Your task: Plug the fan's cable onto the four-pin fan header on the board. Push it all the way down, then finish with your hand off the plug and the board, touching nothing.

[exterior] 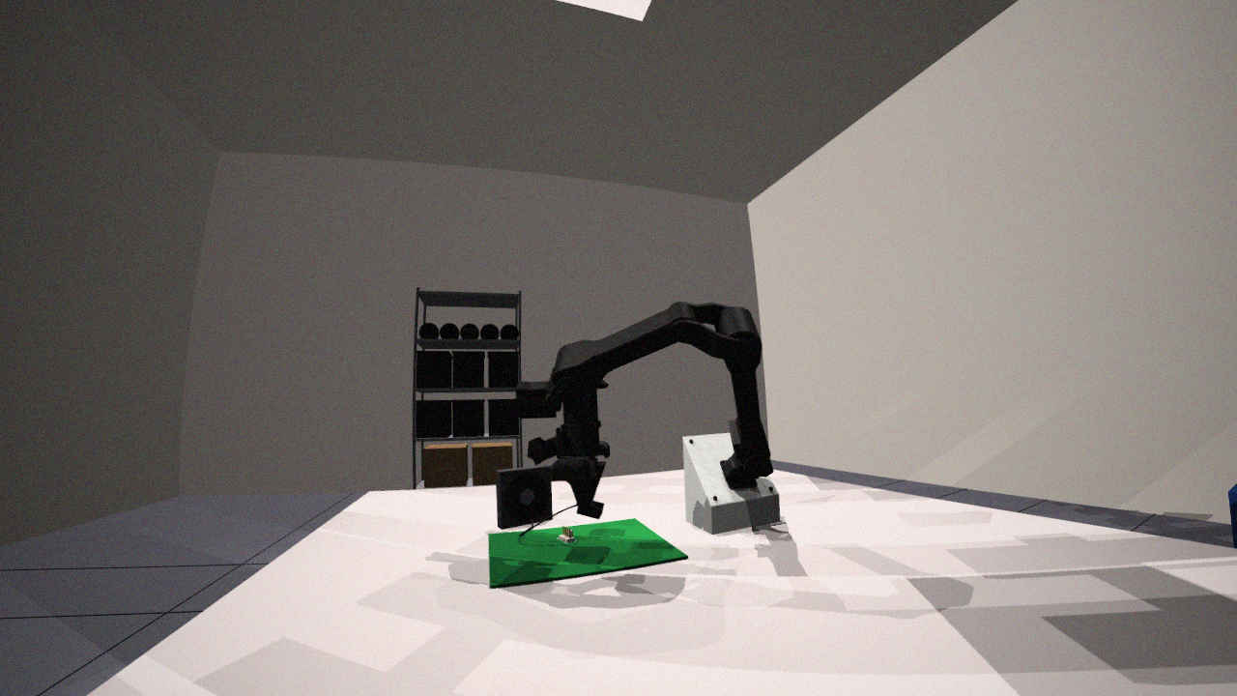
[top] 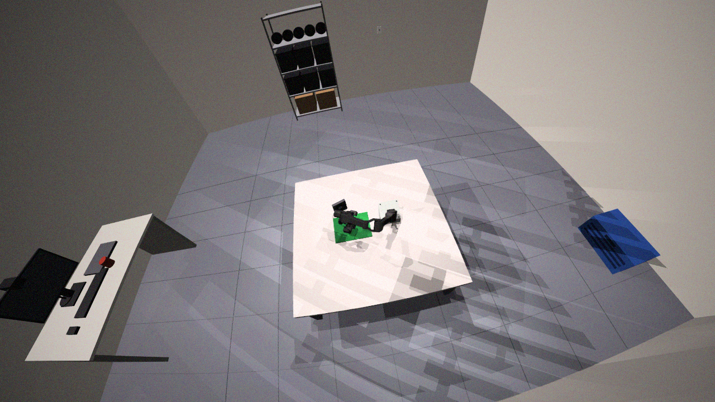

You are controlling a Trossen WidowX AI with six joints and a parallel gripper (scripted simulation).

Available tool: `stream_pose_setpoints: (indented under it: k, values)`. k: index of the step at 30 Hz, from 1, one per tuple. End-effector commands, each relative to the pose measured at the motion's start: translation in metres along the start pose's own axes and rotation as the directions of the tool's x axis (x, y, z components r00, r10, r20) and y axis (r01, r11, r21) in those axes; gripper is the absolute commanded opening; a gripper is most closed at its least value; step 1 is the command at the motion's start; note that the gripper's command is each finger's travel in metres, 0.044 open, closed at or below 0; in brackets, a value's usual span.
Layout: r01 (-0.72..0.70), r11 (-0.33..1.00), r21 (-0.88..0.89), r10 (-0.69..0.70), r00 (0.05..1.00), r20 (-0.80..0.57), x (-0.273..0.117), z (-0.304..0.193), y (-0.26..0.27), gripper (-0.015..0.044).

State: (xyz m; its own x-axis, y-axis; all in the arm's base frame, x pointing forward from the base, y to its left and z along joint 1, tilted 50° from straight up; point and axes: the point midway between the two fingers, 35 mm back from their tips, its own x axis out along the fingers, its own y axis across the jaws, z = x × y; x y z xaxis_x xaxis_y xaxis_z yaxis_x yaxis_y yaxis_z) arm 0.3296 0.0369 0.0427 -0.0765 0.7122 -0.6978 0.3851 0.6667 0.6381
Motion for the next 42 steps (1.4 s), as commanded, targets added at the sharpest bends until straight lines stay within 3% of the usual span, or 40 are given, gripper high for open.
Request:
stream_pose_setpoints:
  k: [1,17,24,42]
  values:
    - [-0.022,0.988,0.15,0.021,1.0,0.003,-0.001,0.001,-0.002,0.0]
    - [-0.062,0.775,0.629,0.077,0.997,0.004,-0.002,0.003,-0.005,0.0]
    - [-0.056,0.771,0.634,0.07,0.998,0.003,-0.001,0.002,-0.006,0.0]
    - [0.121,0.747,0.653,-0.172,0.985,0.014,0.021,-0.008,-0.013,0.0]
